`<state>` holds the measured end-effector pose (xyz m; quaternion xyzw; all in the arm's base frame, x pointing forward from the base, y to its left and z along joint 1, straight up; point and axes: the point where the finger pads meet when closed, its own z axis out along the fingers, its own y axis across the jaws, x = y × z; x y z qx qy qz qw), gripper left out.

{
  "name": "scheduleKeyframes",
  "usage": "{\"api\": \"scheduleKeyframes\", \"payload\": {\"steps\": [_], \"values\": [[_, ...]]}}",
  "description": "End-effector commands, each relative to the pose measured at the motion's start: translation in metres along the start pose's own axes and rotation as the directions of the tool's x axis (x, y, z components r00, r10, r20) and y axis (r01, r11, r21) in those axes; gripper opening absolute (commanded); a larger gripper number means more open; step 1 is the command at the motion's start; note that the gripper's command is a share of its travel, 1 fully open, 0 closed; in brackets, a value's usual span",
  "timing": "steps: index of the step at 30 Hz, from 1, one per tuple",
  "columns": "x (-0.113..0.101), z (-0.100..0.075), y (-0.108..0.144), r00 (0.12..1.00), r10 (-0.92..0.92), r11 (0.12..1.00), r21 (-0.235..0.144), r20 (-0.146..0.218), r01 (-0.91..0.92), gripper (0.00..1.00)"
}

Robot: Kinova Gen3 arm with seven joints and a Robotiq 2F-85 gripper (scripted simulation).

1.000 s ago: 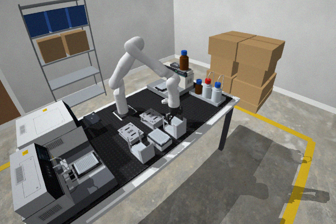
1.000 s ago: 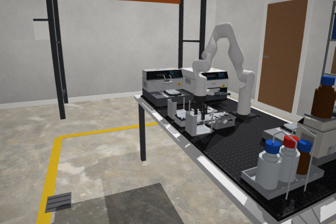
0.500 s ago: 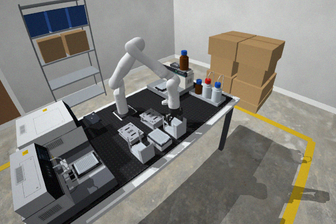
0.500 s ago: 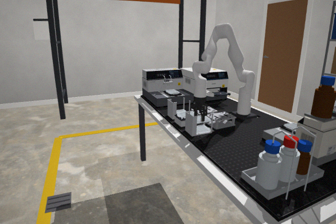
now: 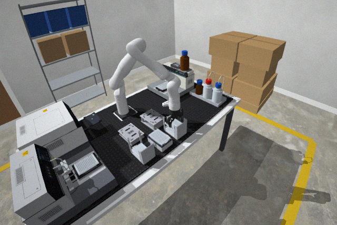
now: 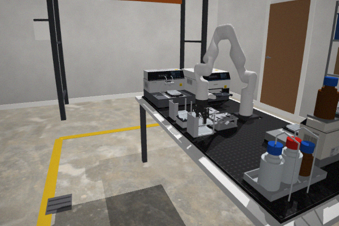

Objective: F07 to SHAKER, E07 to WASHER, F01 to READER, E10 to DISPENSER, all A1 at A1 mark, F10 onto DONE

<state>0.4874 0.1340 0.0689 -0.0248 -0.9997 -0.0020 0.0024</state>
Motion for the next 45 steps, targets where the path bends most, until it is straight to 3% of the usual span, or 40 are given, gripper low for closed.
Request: {"api": "scheduleKeyframes", "payload": {"steps": [1,45], "values": [[-0.001,0.000,0.000,1.000,0.000,1.000,-0.001,0.002,0.000,0.94],[-0.001,0.027,0.000,1.000,0.000,1.000,-0.001,0.002,0.000,0.94]]}}
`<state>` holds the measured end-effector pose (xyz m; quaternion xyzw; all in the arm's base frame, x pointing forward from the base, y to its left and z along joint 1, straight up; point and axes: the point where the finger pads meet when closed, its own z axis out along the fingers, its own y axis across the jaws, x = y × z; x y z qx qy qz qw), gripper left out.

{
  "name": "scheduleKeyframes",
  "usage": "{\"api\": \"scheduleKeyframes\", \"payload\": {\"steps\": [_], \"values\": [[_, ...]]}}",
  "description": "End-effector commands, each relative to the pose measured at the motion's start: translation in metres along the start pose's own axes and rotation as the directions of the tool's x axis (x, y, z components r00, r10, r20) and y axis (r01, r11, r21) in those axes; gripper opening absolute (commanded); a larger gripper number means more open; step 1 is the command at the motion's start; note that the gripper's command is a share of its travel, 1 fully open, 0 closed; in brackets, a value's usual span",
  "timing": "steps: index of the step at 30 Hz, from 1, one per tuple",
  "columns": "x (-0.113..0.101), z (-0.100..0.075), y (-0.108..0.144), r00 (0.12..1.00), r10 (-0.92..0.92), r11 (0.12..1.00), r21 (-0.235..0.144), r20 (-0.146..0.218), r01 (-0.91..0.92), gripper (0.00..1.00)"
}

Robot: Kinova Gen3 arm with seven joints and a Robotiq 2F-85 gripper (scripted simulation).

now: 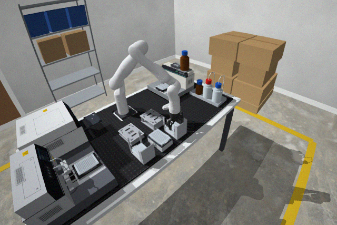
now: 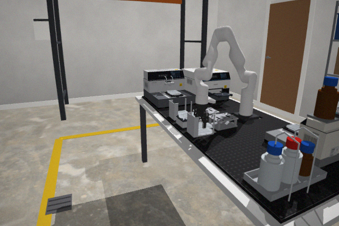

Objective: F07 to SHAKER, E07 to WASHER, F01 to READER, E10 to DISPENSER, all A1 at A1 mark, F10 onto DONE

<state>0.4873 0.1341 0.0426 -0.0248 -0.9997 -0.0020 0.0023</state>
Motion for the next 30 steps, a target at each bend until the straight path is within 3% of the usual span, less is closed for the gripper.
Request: {"api": "scheduleKeyframes", "payload": {"steps": [1,30], "values": [[-0.0007,0.0011,0.0002,1.000,0.000,1.000,-0.001,0.002,0.000,0.94],[-0.0007,0.0055,0.0002,1.000,0.000,1.000,-0.001,0.002,0.000,0.94]]}}
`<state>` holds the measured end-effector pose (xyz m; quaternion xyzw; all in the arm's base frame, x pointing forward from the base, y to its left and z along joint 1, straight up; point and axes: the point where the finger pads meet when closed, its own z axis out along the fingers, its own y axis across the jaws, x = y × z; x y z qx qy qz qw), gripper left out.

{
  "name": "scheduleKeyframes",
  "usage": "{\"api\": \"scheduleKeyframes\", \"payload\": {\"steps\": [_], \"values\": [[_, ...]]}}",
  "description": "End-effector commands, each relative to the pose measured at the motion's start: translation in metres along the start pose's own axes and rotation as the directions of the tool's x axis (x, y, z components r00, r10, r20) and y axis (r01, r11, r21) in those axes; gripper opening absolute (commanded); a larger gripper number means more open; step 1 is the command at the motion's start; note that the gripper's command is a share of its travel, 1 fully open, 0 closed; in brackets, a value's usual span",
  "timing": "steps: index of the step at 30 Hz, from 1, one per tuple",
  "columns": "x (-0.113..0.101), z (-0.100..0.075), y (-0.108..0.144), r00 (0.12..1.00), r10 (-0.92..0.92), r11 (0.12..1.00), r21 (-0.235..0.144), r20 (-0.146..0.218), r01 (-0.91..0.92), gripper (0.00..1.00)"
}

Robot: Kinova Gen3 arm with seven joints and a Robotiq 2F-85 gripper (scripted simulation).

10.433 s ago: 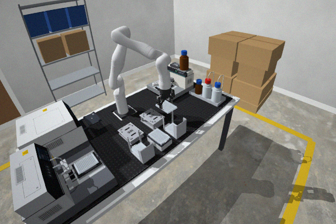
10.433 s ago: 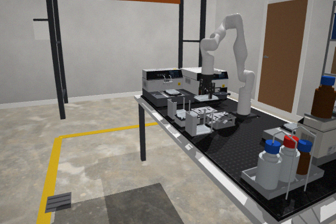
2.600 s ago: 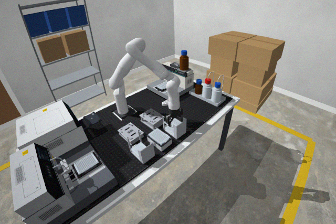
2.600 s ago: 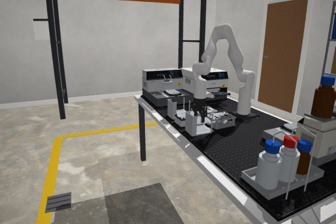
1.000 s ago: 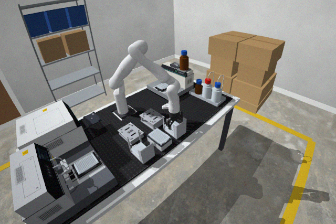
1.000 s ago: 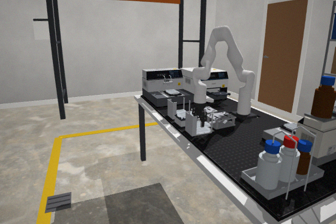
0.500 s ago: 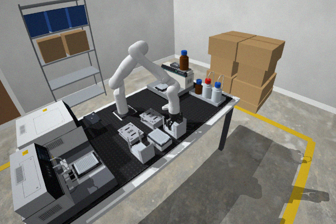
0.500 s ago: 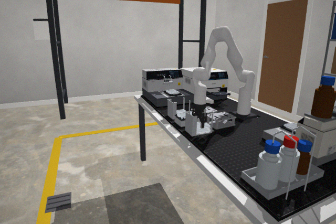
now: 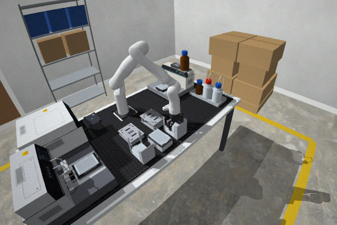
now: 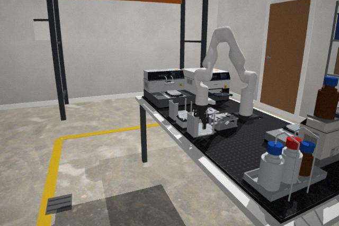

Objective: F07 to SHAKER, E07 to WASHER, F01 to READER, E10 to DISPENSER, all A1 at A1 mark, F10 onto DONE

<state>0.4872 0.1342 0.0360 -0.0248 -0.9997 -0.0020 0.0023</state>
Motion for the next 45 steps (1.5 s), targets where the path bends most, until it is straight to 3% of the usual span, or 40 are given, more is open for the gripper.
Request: {"api": "scheduleKeyframes", "payload": {"steps": [1,45], "values": [[-0.0007,-0.0011,0.0002,1.000,0.000,1.000,-0.001,0.002,0.000,0.94],[-0.0007,0.0086,0.0002,1.000,0.000,1.000,-0.001,0.002,0.000,0.94]]}}
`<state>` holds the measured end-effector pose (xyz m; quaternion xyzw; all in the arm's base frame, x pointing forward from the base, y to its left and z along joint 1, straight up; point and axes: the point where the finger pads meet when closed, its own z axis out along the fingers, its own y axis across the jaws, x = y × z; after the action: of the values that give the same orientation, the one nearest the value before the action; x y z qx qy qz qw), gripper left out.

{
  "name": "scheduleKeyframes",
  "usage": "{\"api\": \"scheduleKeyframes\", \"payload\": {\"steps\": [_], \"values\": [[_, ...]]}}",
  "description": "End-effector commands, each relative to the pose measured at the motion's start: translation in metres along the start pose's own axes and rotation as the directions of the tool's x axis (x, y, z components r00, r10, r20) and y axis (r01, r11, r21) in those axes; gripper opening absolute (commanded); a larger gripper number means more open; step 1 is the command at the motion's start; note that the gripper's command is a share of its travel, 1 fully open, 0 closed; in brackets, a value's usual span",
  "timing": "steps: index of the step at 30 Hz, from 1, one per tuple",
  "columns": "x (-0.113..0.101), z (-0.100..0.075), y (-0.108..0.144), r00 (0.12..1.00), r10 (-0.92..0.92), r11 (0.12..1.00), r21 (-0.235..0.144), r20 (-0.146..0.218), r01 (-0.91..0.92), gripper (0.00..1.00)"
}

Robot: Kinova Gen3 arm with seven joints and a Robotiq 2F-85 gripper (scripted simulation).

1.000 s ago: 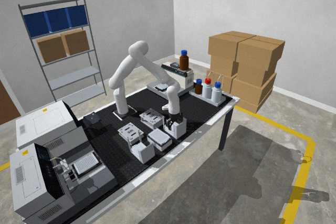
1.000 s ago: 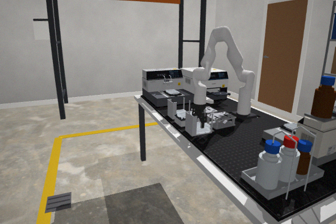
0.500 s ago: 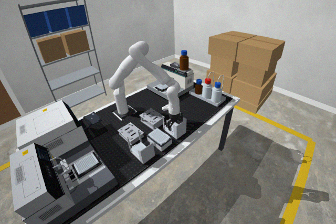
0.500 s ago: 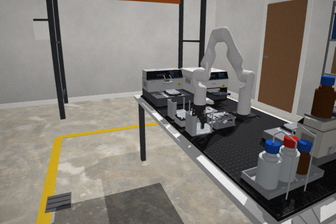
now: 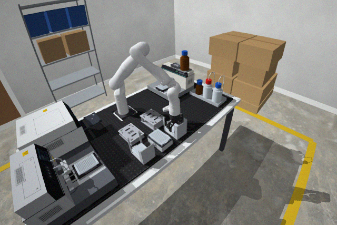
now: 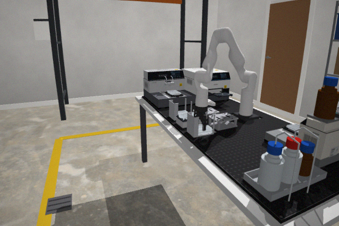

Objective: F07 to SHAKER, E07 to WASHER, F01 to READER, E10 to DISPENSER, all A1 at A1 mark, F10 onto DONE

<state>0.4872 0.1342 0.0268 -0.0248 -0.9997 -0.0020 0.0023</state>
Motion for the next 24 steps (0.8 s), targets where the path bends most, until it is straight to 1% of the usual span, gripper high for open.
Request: {"api": "scheduleKeyframes", "payload": {"steps": [1,11,12,24], "values": [[-0.0007,-0.0003,0.0002,1.000,0.000,1.000,-0.001,0.002,0.000,0.94],[-0.0007,0.0007,0.0002,1.000,0.000,1.000,-0.001,0.002,0.000,0.94],[-0.0007,0.0007,0.0002,1.000,0.000,1.000,-0.001,0.002,0.000,1.00],[-0.0007,0.0007,0.0002,1.000,0.000,1.000,-0.001,0.002,0.000,1.00]]}}
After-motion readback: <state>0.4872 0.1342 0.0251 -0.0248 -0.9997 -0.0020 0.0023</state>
